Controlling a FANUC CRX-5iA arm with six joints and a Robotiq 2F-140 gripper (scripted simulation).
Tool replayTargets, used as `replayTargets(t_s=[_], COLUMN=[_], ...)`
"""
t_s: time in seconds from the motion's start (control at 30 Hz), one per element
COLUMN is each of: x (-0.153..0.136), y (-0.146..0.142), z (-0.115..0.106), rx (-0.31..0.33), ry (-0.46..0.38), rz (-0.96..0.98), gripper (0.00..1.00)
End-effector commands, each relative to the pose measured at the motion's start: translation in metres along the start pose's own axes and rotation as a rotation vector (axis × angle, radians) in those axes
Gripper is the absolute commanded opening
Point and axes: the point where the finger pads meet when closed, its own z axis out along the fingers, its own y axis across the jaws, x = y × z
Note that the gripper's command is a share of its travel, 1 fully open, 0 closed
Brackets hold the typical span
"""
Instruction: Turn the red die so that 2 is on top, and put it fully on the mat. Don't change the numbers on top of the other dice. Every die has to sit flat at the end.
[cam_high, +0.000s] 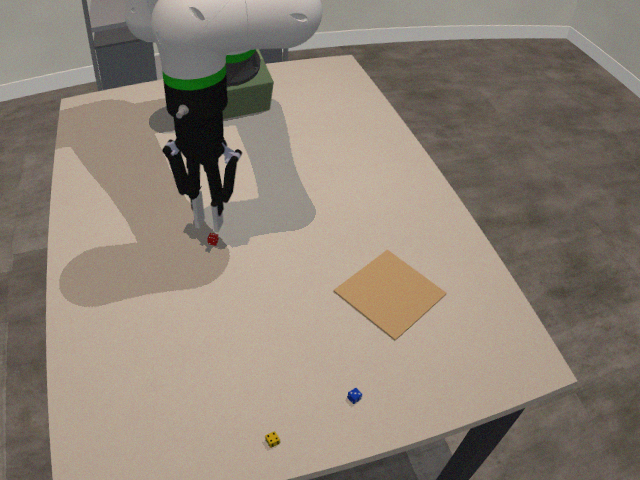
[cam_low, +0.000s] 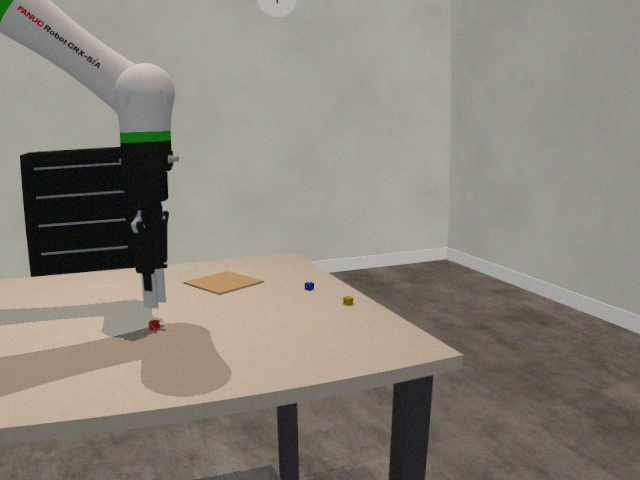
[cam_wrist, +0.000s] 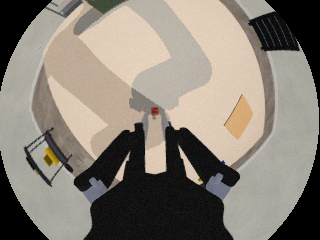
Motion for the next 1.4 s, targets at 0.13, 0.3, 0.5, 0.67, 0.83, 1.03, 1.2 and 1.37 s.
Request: replayTargets(t_s=[0.13,0.3,0.5,0.67,0.83,1.03,1.2,1.37], x=[0.0,0.0,0.0,0.0,0.0,0.0,0.0,0.0], y=[0.0,0.0,0.001,0.001,0.001,0.001,0.001,0.001], z=[0.011,0.018,0.022,0.025,0.026,0.026,0.026,0.026], rx=[0.0,0.0,0.0,0.0,0.0,0.0,0.0,0.0], ry=[0.0,0.0,0.0,0.0,0.0,0.0,0.0,0.0], rz=[0.0,0.0,0.0,0.0,0.0,0.0,0.0,0.0], gripper=[0.27,0.27,0.27,0.27,0.27,0.27,0.27,0.27])
